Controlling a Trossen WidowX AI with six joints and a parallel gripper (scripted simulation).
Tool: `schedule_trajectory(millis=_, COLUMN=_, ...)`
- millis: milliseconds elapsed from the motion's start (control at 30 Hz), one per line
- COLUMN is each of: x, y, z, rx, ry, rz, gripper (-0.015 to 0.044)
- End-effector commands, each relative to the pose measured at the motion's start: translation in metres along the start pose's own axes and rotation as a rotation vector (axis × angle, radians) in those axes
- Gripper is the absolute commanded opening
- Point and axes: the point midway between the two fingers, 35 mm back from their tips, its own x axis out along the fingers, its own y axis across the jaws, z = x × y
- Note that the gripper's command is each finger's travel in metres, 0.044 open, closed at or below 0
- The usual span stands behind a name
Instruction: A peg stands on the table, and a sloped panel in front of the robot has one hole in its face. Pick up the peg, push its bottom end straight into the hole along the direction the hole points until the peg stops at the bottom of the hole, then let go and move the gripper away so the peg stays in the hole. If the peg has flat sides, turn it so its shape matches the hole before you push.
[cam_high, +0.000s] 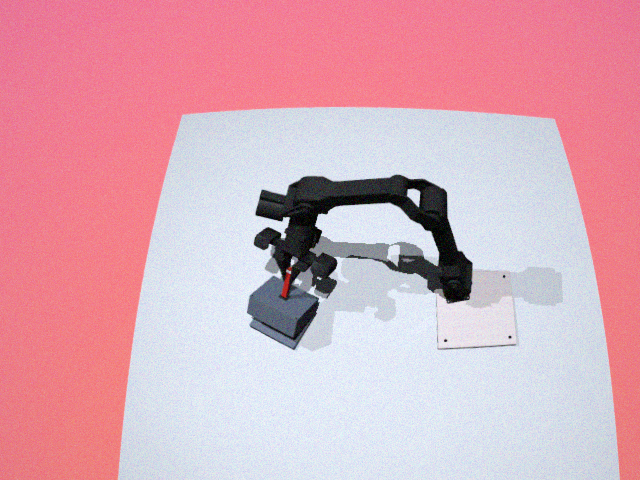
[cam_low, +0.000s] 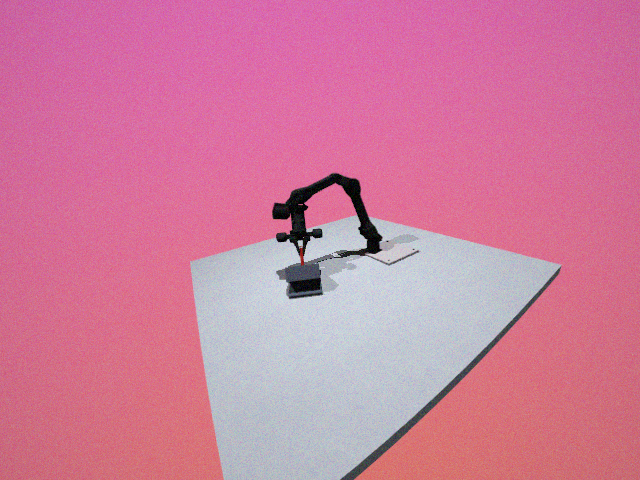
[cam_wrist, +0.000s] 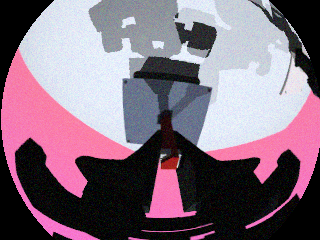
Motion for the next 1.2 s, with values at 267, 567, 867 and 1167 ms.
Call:
schedule_trajectory(millis=267, x=0.005, y=0.0, z=0.002, rx=0.008, ry=-0.004, rz=-0.003, gripper=0.0)
schedule_trajectory(millis=567, x=0.008, y=0.0, z=0.002, rx=0.008, ry=-0.003, rz=-0.003, gripper=0.0)
schedule_trajectory(millis=867, x=0.011, y=0.0, z=0.001, rx=0.008, ry=-0.003, rz=-0.003, gripper=0.0)
schedule_trajectory(millis=1167, x=0.014, y=0.0, z=0.0, rx=0.008, ry=-0.003, rz=-0.003, gripper=0.0)
